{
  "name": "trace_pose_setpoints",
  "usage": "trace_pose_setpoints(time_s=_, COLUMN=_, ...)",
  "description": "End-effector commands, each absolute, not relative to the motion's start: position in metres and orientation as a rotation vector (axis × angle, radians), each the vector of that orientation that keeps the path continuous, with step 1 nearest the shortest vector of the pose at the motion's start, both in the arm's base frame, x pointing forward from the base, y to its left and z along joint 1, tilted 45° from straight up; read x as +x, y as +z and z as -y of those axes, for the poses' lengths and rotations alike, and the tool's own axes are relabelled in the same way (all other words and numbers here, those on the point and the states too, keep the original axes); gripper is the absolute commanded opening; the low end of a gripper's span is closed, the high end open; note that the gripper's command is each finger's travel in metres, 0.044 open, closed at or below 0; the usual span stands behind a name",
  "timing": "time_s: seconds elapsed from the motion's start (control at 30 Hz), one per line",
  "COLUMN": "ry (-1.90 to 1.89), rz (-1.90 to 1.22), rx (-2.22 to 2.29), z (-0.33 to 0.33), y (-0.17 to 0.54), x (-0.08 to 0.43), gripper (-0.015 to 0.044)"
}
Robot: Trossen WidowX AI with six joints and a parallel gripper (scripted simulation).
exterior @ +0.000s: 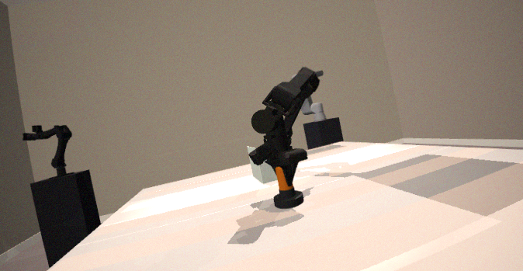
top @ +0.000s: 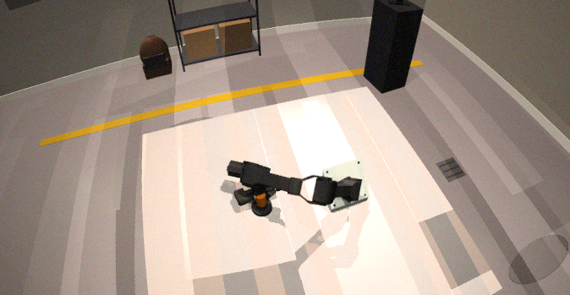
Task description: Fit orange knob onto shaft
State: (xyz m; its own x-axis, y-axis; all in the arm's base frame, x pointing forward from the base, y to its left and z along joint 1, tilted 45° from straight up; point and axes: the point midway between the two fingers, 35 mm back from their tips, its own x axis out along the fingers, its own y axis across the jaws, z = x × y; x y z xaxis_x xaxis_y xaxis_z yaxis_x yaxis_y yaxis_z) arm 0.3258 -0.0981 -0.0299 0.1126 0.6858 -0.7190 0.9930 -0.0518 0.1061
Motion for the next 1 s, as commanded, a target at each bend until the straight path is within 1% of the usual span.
trace_pose_setpoints(time_s=0.0, ry=-0.665, rz=-1.632, rx=1.801, z=0.099, y=-0.030, x=0.326, gripper=0.0289)
trace_pose_setpoints(time_s=0.2, ry=-0.665, rz=-1.632, rx=1.801, z=0.099, y=-0.030, x=0.326, gripper=0.0440)
trace_pose_setpoints(time_s=0.4, ry=-0.665, rz=-1.632, rx=1.801, z=0.100, y=-0.028, x=0.326, gripper=0.0440)
trace_pose_setpoints(time_s=0.67, ry=-0.669, rz=-1.631, rx=1.799, z=0.164, y=0.037, x=0.315, gripper=0.0440)
trace_pose_setpoints(time_s=0.97, ry=-0.669, rz=-1.631, rx=1.799, z=0.166, y=0.039, x=0.318, gripper=0.0440)
